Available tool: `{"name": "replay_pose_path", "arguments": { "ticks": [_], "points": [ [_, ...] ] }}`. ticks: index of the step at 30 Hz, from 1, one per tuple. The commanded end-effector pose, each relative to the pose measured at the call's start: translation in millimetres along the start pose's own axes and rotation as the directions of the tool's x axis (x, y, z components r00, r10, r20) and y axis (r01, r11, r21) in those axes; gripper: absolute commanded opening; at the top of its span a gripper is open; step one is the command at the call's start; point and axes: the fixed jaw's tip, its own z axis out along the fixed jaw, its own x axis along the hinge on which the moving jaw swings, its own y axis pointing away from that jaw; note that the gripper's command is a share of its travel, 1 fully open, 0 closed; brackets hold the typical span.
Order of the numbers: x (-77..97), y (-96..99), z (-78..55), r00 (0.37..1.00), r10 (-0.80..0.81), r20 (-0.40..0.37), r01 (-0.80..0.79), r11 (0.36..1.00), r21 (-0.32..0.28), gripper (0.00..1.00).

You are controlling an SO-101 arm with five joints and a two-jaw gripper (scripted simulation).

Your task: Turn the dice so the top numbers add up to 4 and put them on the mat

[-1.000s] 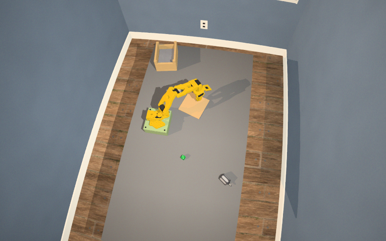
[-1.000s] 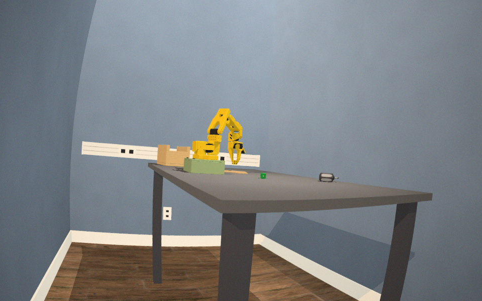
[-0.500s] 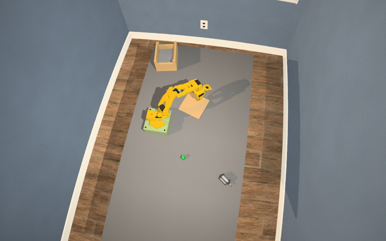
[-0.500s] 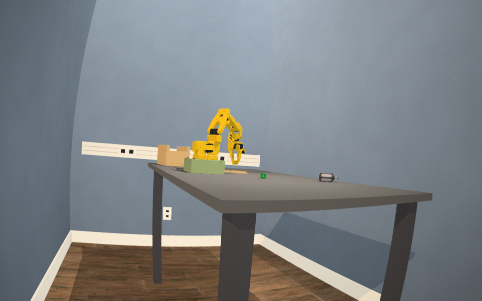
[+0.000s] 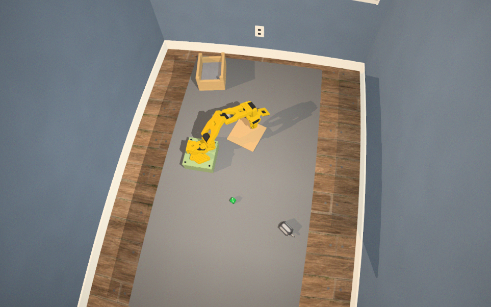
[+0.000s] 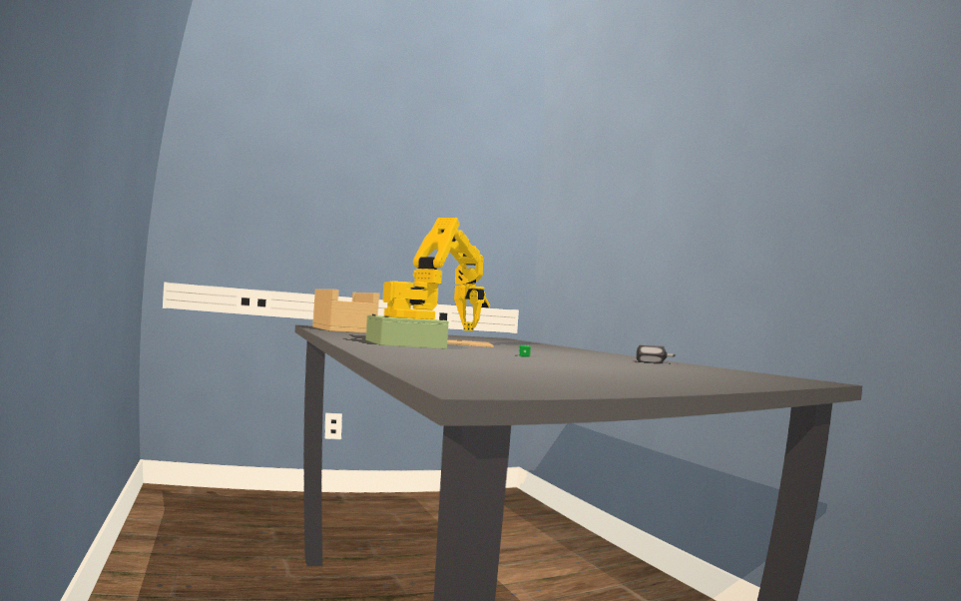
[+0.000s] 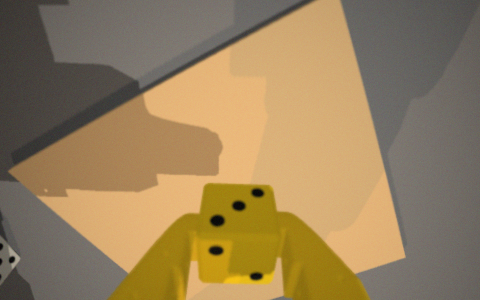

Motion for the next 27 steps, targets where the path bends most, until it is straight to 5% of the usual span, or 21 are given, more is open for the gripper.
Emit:
{"name": "replay_pose_path", "arguments": {
  "ticks": [1,27],
  "points": [
    [5.3,2.5,8.7,1.000,-0.003,-0.029,0.003,1.000,0.000,0.00],
    [5.5,2.6,16.7,1.000,-0.003,-0.029,0.003,1.000,0.000,0.00]
  ]
}}
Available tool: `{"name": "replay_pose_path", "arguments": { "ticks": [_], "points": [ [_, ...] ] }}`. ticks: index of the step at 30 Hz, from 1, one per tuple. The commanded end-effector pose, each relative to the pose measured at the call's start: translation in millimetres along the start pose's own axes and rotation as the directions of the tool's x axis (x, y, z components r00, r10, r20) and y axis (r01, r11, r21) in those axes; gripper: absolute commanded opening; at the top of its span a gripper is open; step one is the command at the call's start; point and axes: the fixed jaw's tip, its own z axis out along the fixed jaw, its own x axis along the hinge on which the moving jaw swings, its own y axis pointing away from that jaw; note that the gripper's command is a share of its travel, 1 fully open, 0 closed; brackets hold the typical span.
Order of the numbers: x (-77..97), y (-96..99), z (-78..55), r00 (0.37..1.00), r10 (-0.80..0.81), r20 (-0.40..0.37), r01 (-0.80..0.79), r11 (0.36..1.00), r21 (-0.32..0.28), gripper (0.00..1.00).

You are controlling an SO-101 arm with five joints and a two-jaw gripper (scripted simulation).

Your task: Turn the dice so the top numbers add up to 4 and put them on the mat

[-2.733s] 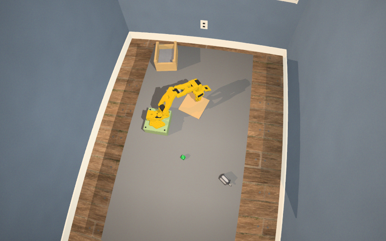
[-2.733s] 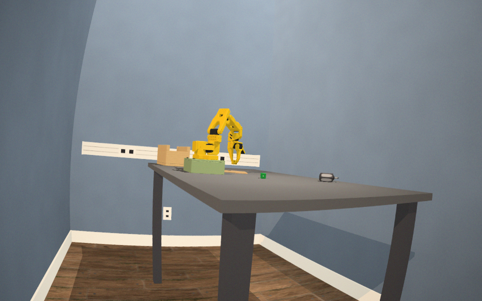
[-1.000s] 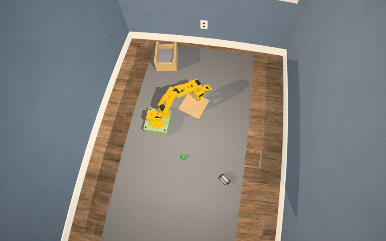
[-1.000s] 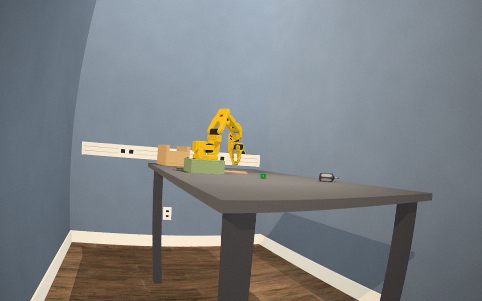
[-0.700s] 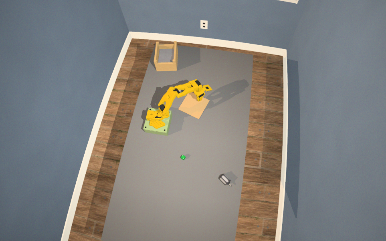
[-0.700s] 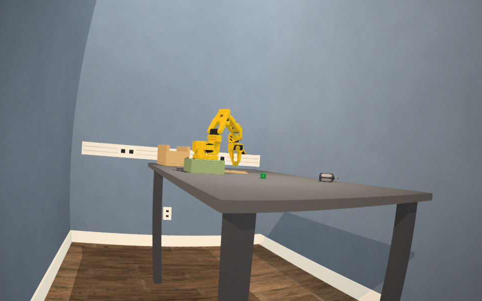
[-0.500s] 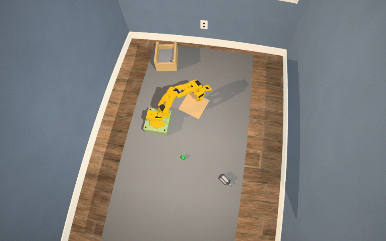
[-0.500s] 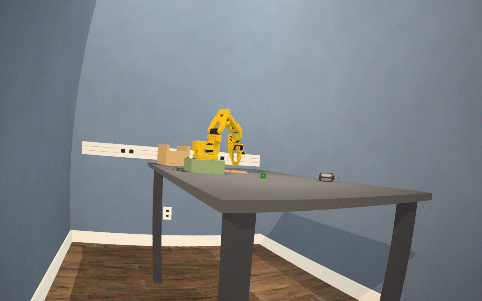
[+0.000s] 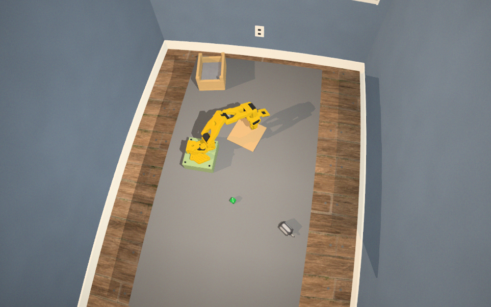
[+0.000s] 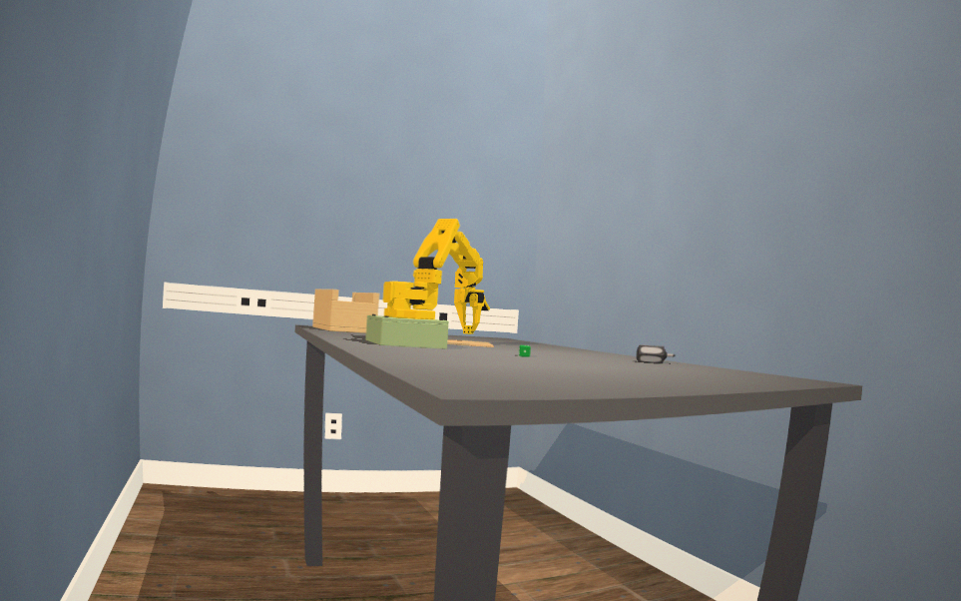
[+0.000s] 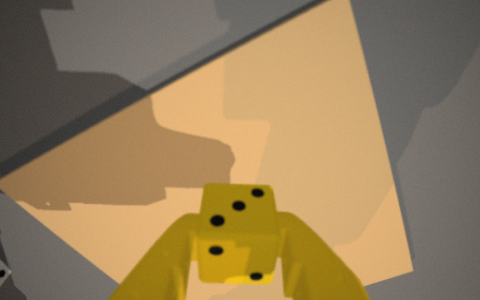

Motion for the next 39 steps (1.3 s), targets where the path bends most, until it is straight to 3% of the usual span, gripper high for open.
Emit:
{"name": "replay_pose_path", "arguments": {
  "ticks": [1,39],
  "points": [
    [5.8,2.5,9.6,1.000,-0.002,-0.030,0.002,1.000,0.000,0.00],
    [6.4,2.7,24.2,1.000,-0.002,-0.030,0.002,1.000,0.000,0.00]
  ]
}}
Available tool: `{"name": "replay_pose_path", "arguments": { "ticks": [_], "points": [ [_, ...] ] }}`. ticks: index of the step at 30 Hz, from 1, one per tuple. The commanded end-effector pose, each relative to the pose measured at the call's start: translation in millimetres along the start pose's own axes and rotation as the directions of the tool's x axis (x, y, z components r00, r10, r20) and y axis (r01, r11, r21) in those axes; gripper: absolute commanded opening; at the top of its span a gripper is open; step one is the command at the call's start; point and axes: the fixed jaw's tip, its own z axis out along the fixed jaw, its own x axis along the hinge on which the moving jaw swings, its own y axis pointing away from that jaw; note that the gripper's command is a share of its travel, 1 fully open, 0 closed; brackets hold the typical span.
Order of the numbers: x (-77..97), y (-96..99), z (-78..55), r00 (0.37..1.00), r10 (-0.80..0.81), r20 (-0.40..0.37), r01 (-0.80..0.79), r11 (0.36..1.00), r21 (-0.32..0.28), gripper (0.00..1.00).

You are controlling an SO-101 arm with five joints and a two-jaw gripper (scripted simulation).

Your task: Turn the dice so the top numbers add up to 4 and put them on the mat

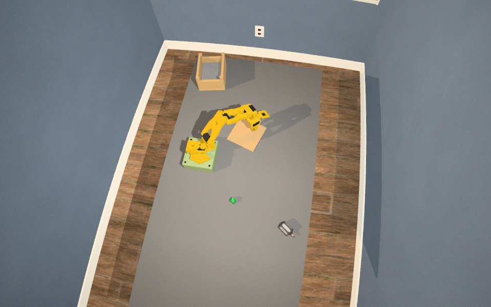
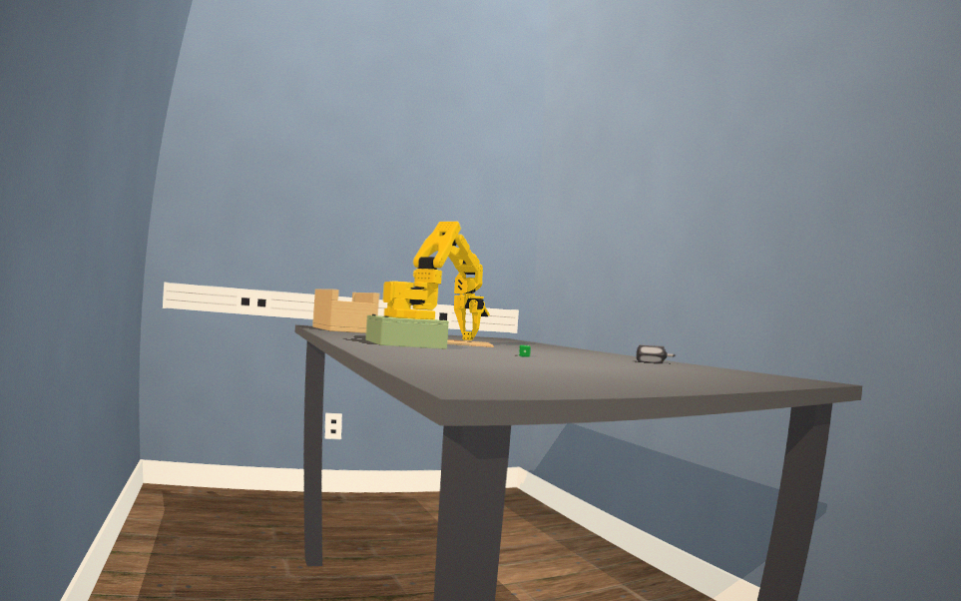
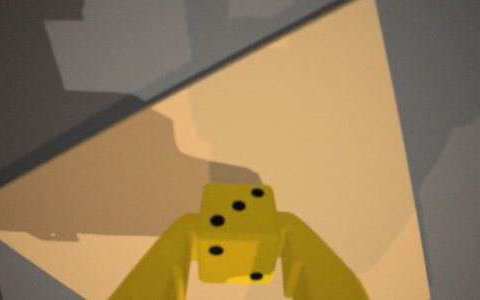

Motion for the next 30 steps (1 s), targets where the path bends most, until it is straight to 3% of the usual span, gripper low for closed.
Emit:
{"name": "replay_pose_path", "arguments": {
  "ticks": [1,24,30],
  "points": [
    [6.3,2.5,9.5,1.000,-0.002,-0.030,0.002,1.000,0.000,0.00],
    [6.3,2.6,11.0,1.000,-0.002,-0.030,0.002,1.000,0.000,0.00],
    [6.3,2.6,11.0,1.000,-0.002,-0.030,0.002,1.000,0.000,0.05]
  ]
}}
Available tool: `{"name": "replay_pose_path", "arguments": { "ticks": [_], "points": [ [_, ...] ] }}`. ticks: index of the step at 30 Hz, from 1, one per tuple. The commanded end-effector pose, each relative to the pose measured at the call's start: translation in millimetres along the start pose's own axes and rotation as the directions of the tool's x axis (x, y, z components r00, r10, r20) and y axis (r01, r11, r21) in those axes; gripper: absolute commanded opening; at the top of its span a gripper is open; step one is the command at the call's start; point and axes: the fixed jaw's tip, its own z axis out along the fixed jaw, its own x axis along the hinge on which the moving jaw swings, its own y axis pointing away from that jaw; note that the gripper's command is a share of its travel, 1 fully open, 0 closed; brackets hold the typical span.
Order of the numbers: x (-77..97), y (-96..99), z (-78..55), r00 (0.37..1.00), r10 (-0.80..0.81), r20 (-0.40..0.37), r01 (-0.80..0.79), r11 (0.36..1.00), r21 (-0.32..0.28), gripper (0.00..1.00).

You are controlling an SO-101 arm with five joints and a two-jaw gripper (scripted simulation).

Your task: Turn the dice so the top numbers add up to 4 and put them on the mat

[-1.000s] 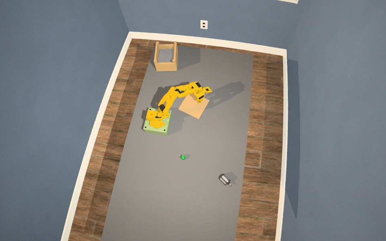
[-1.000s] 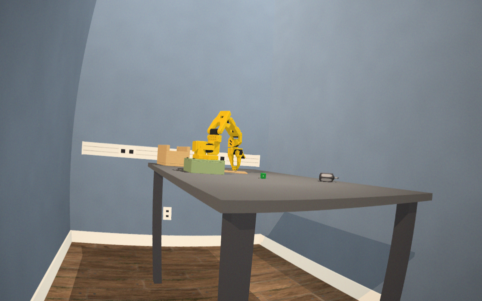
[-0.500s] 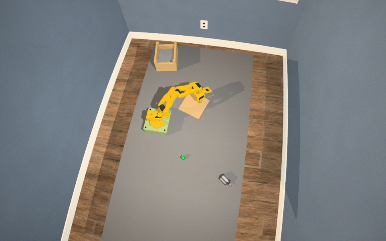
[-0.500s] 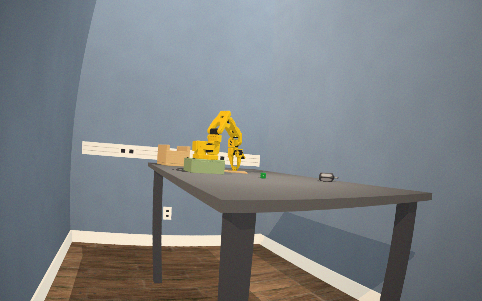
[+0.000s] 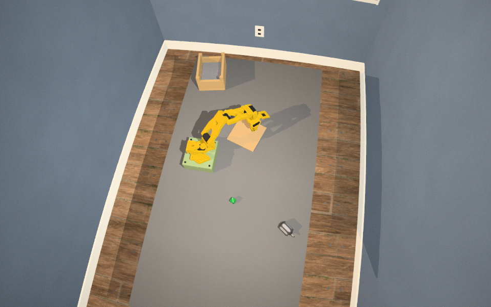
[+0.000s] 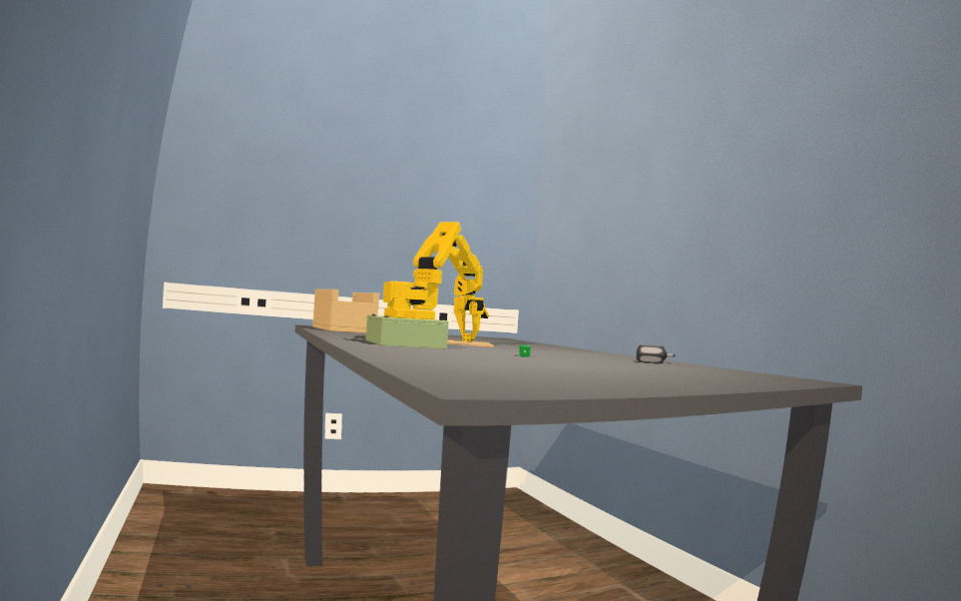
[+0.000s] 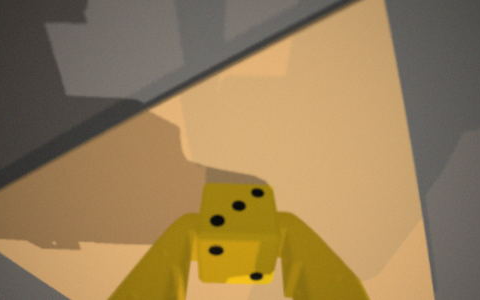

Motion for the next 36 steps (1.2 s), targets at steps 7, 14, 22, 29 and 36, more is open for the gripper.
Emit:
{"name": "replay_pose_path", "arguments": {
  "ticks": [7,14,22,29,36],
  "points": [
    [5.9,2.5,7.3,1.000,-0.001,-0.028,0.001,1.000,0.000,0.11],
    [5.9,2.5,7.3,1.000,-0.001,-0.028,0.001,1.000,0.000,0.11],
    [5.9,2.5,7.3,1.000,-0.001,-0.028,0.001,1.000,0.000,0.17],
    [5.9,2.5,7.3,1.000,-0.001,-0.028,0.001,1.000,0.000,0.22],
    [5.9,2.5,7.3,1.000,-0.001,-0.028,0.001,1.000,0.000,0.28]
  ]
}}
